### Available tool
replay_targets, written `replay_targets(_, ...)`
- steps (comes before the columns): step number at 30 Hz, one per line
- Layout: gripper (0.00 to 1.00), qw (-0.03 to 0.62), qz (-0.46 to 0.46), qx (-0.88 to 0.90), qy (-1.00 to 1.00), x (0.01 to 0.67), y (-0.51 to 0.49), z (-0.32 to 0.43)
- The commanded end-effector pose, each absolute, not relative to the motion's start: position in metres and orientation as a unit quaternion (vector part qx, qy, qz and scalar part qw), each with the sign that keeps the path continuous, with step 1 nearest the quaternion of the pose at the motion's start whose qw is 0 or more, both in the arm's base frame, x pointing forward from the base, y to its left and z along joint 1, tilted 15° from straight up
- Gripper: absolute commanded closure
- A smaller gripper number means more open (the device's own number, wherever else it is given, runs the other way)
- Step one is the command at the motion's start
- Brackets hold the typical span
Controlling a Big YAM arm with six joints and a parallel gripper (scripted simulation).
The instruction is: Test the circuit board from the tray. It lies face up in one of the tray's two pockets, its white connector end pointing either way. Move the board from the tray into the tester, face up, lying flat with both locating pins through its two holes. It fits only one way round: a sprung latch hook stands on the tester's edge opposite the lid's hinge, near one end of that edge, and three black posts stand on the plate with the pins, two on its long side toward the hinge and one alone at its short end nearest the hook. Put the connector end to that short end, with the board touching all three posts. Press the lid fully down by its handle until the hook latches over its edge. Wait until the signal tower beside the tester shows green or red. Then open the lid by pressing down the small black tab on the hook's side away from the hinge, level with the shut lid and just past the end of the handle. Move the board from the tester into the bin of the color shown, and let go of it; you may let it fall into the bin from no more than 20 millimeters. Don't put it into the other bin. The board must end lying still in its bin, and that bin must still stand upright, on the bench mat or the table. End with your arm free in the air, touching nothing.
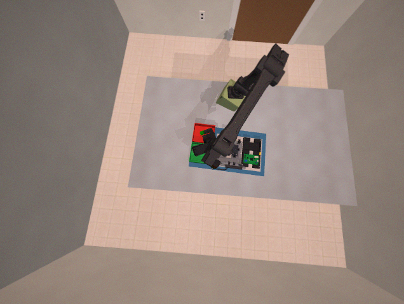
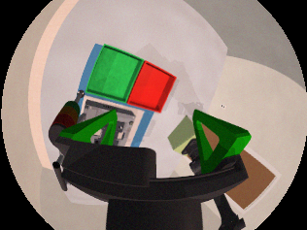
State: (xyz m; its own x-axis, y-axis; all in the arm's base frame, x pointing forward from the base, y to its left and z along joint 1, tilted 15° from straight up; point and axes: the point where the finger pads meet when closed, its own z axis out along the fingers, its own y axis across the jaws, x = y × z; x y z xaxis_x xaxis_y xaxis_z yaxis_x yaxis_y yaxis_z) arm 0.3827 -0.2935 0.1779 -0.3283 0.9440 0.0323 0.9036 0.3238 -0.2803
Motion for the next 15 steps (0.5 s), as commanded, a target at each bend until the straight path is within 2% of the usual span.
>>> replay_targets(1, 0.00, 0.065, 0.106, -0.569, -0.813, 0.392, -0.297, 0.201)
replay_targets(15, 0.00, 0.018, 0.096, -0.507, -0.857, 0.416, -0.278, 0.235)
